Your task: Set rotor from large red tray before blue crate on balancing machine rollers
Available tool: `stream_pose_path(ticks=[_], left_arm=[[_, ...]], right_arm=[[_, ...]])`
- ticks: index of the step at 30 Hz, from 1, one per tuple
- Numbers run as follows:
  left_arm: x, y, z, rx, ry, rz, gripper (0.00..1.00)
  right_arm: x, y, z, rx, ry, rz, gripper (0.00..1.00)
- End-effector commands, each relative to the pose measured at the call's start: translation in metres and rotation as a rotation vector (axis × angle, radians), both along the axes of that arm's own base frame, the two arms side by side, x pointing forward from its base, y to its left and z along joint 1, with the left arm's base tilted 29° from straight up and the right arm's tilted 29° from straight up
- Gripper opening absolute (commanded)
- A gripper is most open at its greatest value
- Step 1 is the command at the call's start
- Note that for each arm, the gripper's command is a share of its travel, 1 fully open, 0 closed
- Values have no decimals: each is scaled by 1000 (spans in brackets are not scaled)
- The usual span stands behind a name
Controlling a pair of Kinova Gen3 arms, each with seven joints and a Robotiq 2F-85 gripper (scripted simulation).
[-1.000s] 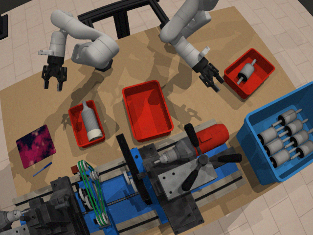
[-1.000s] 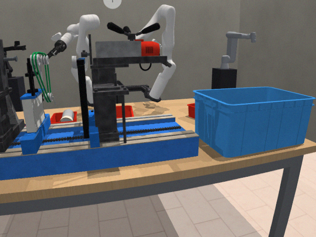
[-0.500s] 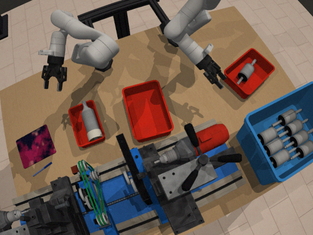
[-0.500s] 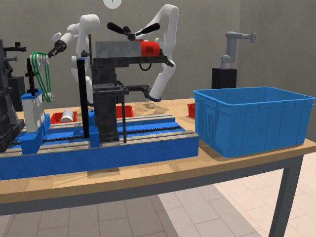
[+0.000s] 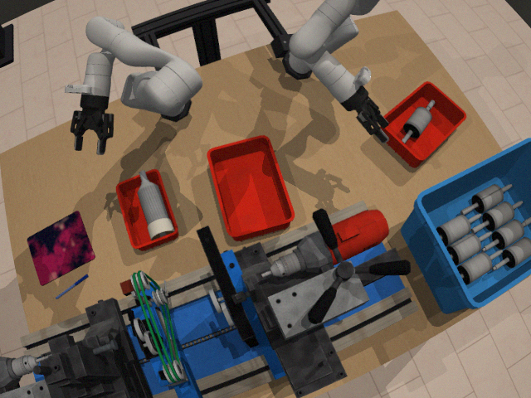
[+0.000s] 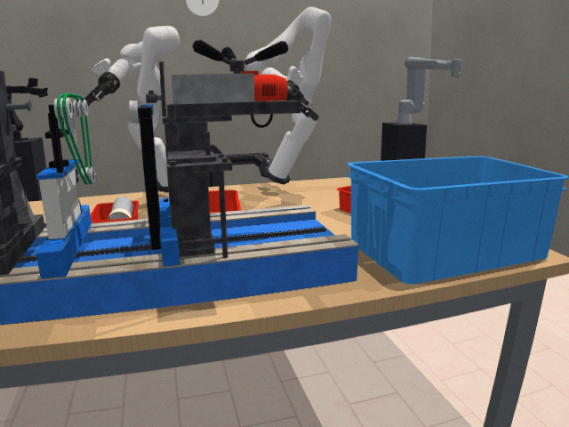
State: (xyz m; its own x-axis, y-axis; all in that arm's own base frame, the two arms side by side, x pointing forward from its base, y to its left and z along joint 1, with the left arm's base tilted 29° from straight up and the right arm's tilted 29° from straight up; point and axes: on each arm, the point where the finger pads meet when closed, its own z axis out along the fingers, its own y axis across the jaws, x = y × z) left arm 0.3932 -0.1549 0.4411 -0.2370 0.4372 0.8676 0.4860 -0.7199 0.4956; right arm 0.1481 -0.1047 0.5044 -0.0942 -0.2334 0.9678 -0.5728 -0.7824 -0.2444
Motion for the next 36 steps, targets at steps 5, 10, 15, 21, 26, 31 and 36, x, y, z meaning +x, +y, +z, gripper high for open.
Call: stream_pose_path(ticks=[5, 10, 15, 21, 26, 31, 36], left_arm=[[-14, 27, 6, -95, 30, 49, 1000], [-24, 47, 10, -166, 52, 86, 1000], [-30, 59, 12, -205, 65, 107, 1000], [-39, 77, 16, -269, 85, 140, 1000], [-43, 86, 18, -300, 95, 157, 1000], [-44, 88, 18, -308, 98, 161, 1000], [-45, 91, 18, -316, 101, 165, 1000]], right_arm=[[0, 0, 0, 0, 0, 0, 1000], [0, 0, 0, 0, 0, 0, 1000], [0, 0, 0, 0, 0, 0, 1000], [0, 0, 0, 0, 0, 0, 1000], [0, 0, 0, 0, 0, 0, 1000], [0, 0, 0, 0, 0, 0, 1000], [0, 0, 0, 0, 0, 0, 1000]])
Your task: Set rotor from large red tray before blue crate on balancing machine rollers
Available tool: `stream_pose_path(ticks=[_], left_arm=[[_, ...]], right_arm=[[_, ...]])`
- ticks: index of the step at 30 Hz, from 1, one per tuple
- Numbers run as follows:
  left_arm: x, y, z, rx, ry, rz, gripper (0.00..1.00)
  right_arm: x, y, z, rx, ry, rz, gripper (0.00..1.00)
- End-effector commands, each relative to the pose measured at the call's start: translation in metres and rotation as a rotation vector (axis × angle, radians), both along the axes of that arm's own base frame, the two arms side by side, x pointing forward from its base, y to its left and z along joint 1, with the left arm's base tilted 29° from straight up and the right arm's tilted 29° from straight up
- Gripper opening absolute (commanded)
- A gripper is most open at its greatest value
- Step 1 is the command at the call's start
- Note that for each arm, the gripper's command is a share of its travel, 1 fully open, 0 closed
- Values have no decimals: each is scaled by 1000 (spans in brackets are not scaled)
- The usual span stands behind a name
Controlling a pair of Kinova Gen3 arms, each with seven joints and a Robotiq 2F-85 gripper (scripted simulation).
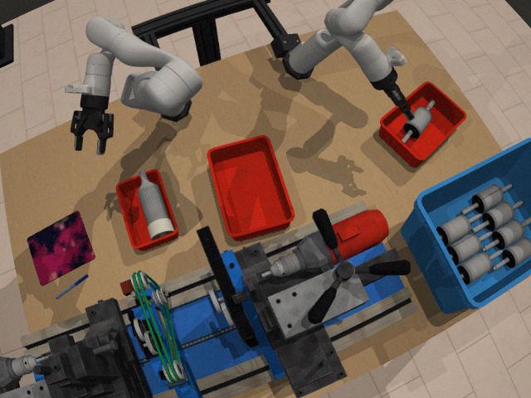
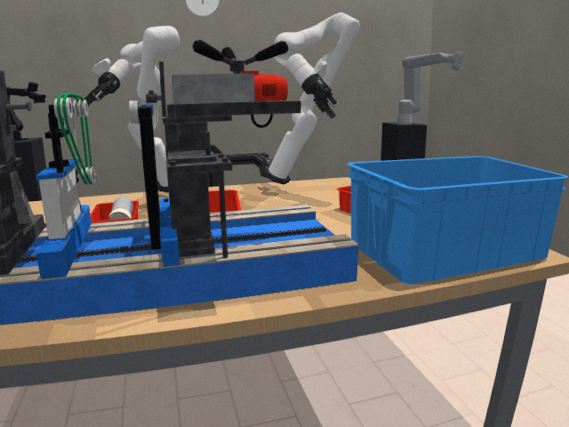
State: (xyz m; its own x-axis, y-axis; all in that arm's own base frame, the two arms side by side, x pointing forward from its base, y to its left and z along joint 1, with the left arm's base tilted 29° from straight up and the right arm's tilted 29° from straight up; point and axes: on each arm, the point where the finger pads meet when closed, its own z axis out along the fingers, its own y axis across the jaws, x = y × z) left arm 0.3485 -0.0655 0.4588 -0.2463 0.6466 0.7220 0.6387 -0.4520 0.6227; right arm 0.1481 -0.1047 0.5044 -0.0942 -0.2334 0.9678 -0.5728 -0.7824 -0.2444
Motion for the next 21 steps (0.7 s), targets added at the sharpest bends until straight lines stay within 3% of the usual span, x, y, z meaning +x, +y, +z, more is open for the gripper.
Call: stream_pose_path(ticks=[1, 13, 21], left_arm=[[-1, 3, 1, -10, 2, 4, 1000], [-14, 29, 6, -100, 31, 52, 1000], [-30, 60, 12, -210, 67, 110, 1000]], right_arm=[[0, 0, 0, 0, 0, 0, 1000], [0, 0, 0, 0, 0, 0, 1000], [0, 0, 0, 0, 0, 0, 1000]])
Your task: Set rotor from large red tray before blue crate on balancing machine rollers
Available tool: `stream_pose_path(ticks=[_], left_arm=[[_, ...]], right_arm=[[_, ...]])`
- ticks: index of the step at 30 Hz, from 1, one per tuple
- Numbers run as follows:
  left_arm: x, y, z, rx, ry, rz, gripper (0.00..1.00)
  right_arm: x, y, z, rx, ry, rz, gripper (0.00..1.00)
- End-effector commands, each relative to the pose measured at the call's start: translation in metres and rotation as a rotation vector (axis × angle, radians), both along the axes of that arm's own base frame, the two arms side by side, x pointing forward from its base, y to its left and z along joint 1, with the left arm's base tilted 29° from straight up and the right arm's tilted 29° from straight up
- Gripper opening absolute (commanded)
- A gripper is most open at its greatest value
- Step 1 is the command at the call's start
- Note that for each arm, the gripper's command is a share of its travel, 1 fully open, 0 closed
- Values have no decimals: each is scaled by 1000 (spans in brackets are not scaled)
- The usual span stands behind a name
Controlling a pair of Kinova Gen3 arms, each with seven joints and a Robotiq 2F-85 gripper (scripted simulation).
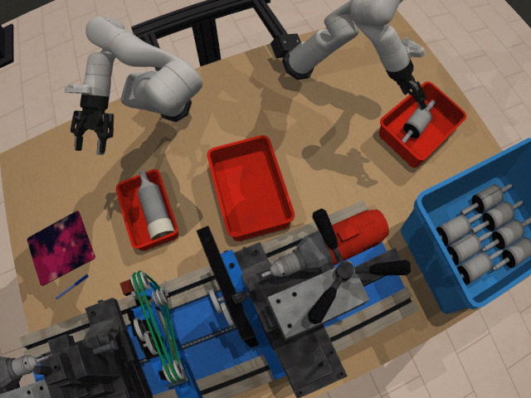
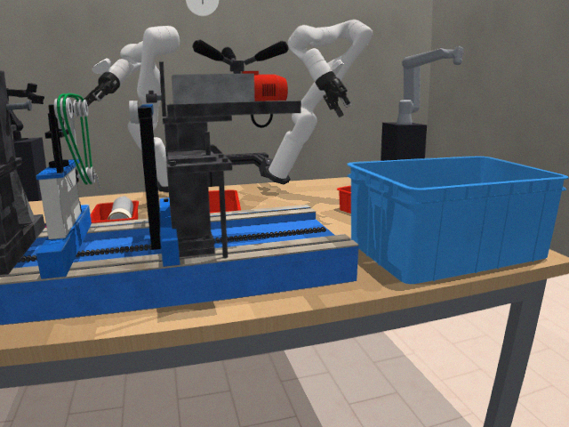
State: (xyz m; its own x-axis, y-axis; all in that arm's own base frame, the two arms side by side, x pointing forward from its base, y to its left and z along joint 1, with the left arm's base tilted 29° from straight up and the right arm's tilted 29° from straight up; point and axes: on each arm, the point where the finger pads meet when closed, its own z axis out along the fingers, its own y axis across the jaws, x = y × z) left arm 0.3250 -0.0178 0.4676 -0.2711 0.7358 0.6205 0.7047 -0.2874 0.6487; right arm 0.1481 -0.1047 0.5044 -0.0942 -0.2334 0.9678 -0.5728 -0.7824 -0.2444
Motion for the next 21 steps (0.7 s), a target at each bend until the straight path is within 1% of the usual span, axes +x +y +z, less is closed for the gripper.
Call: stream_pose_path(ticks=[1, 7, 9, 15, 21], left_arm=[[-9, 17, 4, -58, 18, 30, 1000], [-20, 40, 9, -140, 44, 73, 1000], [-20, 40, 9, -140, 44, 73, 1000], [-29, 58, 12, -203, 65, 106, 1000], [-34, 68, 14, -238, 76, 124, 1000]], right_arm=[[0, 0, 0, 0, 0, 0, 1000], [0, 0, 0, 0, 0, 0, 1000], [0, 0, 0, 0, 0, 0, 1000], [0, 0, 0, 0, 0, 0, 1000], [0, 0, 0, 0, 0, 0, 1000]])
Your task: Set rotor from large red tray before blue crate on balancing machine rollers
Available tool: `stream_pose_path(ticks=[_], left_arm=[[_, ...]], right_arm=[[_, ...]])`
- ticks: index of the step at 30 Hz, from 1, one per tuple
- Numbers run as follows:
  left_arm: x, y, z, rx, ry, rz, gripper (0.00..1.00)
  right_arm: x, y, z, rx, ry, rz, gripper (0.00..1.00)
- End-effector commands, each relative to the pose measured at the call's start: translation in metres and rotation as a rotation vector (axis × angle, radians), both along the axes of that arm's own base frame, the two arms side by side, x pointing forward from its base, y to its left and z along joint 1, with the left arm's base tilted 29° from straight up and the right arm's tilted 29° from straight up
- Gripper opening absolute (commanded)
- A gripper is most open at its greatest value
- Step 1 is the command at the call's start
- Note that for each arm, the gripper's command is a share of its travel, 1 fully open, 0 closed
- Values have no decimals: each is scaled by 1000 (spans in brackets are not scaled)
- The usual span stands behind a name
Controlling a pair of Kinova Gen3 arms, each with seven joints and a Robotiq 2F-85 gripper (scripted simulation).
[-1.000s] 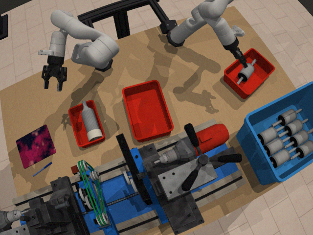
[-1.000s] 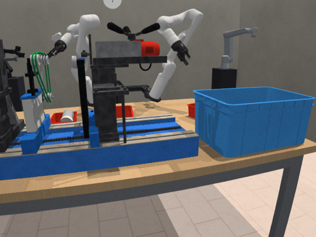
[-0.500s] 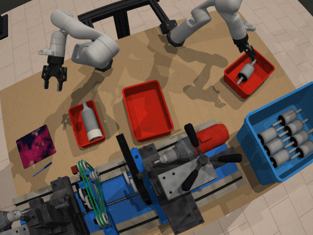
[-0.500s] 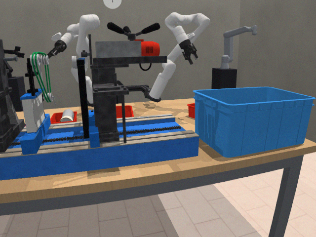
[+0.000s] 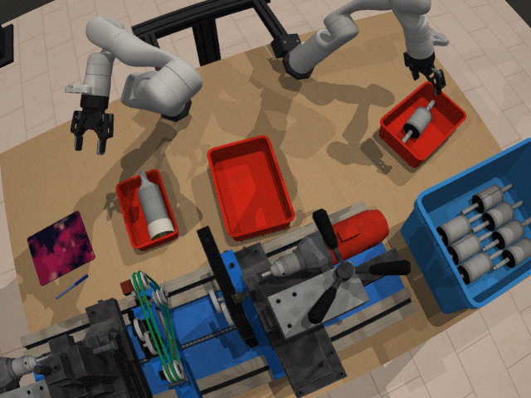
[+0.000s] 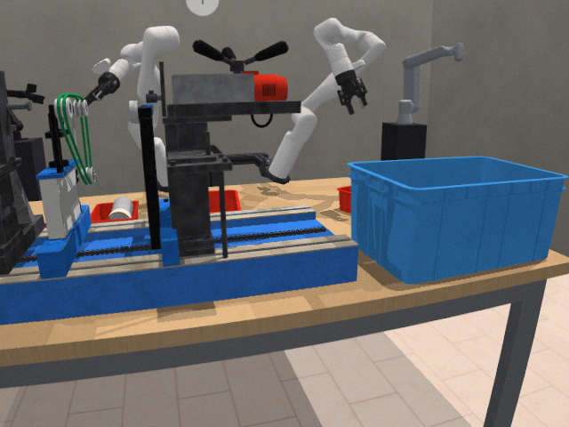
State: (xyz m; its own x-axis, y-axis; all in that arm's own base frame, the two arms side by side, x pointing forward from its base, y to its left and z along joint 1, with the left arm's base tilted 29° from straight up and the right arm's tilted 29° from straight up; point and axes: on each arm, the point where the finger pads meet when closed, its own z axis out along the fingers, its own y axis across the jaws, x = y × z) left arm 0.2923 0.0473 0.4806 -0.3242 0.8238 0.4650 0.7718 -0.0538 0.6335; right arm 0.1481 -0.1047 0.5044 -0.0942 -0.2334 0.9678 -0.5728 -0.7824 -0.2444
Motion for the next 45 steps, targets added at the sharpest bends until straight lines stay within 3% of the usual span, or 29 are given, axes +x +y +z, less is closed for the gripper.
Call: stream_pose_path(ticks=[1, 10, 22, 37, 39, 45], left_arm=[[-2, 4, 1, -14, 4, 7, 1000], [-4, 8, 2, -29, 9, 15, 1000], [-17, 34, 7, -119, 38, 62, 1000], [-47, 93, 19, -324, 104, 170, 1000], [-47, 93, 19, -324, 104, 170, 1000], [-56, 112, 22, -388, 124, 203, 1000]], right_arm=[[0, 0, 0, 0, 0, 0, 1000], [0, 0, 0, 0, 0, 0, 1000], [0, 0, 0, 0, 0, 0, 1000], [0, 0, 0, 0, 0, 0, 1000], [0, 0, 0, 0, 0, 0, 1000], [0, 0, 0, 0, 0, 0, 1000]])
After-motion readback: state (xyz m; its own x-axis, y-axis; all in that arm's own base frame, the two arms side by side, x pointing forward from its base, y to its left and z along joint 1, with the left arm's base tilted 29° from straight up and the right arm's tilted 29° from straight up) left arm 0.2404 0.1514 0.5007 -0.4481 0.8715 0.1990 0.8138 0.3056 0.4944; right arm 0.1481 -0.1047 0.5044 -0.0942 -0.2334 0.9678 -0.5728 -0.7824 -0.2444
